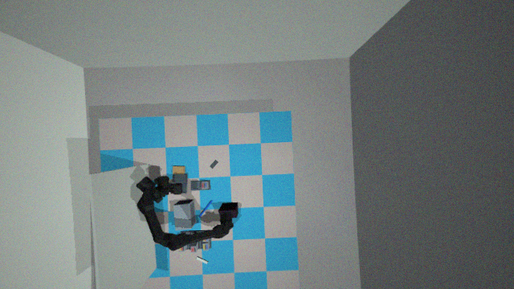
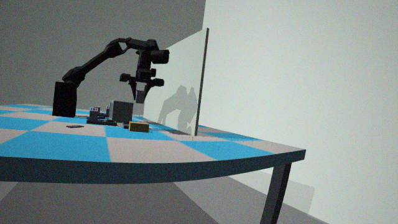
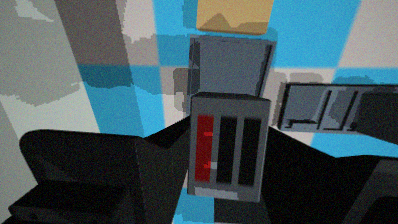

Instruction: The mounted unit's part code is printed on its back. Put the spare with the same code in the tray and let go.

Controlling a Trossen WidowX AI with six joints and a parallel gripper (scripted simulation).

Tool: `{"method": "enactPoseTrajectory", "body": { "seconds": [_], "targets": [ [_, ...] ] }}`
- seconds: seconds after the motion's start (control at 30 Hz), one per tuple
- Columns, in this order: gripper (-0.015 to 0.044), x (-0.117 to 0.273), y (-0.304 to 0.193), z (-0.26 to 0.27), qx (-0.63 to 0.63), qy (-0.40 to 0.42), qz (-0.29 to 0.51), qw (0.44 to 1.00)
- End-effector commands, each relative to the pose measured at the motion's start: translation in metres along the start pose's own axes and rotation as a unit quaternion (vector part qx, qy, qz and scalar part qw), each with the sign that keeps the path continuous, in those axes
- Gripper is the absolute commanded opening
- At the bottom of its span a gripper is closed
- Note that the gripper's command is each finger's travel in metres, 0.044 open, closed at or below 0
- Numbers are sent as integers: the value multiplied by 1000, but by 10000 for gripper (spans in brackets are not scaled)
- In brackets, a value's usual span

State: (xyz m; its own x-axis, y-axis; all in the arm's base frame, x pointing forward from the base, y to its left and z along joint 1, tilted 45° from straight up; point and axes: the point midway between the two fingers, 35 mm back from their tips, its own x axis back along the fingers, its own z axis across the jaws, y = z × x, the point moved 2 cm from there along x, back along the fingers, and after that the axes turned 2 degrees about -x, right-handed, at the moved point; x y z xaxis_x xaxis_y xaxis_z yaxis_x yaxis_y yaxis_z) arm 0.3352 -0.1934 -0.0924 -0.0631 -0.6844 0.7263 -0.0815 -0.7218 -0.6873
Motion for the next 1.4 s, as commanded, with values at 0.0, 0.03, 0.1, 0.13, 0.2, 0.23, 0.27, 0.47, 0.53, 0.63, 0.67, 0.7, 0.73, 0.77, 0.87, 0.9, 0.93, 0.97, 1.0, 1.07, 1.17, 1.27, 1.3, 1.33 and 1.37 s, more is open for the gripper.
{"method": "enactPoseTrajectory", "body": {
  "seconds": [0.0,0.03,0.1,0.13,0.2,0.23,0.27,0.47,0.53,0.63,0.67,0.7,0.73,0.77,0.87,0.9,0.93,0.97,1.0,1.07,1.17,1.27,1.3,1.33,1.37],
  "targets": [
    [0,-6,-1,0,-3,0,3,1000],
    [0,-7,-1,0,-3,0,3,1000],
    [0,-9,-1,0,-3,0,3,1000],
    [0,-10,-1,0,-3,0,3,1000],
    [0,-12,-1,0,-3,0,3,1000],
    [0,-13,-1,0,-3,0,3,1000],
    [0,-14,-1,0,-3,0,3,1000],
    [0,-19,-1,0,-3,0,4,1000],
    [0,-21,-1,0,-3,0,4,1000],
    [0,-24,-1,0,-3,0,4,1000],
    [0,-25,-1,0,-3,0,4,1000],
    [0,-26,-1,0,-3,0,4,1000],
    [0,-27,-1,0,-3,0,4,1000],
    [0,-28,-1,0,-3,0,4,1000],
    [0,-31,-2,-1,-3,0,4,1000],
    [0,-32,-2,-1,-3,0,4,1000],
    [0,-33,-2,-1,-3,0,4,1000],
    [0,-33,-2,-1,-3,0,4,1000],
    [0,-34,-2,-1,-3,0,4,1000],
    [0,-36,-2,-1,-3,0,4,1000],
    [0,-39,-2,-1,-3,0,4,1000],
    [0,-42,-2,-1,-3,0,4,1000],
    [0,-43,-2,-1,-3,0,4,1000],
    [0,-44,-2,-1,-3,0,4,1000],
    [0,-45,-2,-1,-3,0,4,1000]
  ]
}}
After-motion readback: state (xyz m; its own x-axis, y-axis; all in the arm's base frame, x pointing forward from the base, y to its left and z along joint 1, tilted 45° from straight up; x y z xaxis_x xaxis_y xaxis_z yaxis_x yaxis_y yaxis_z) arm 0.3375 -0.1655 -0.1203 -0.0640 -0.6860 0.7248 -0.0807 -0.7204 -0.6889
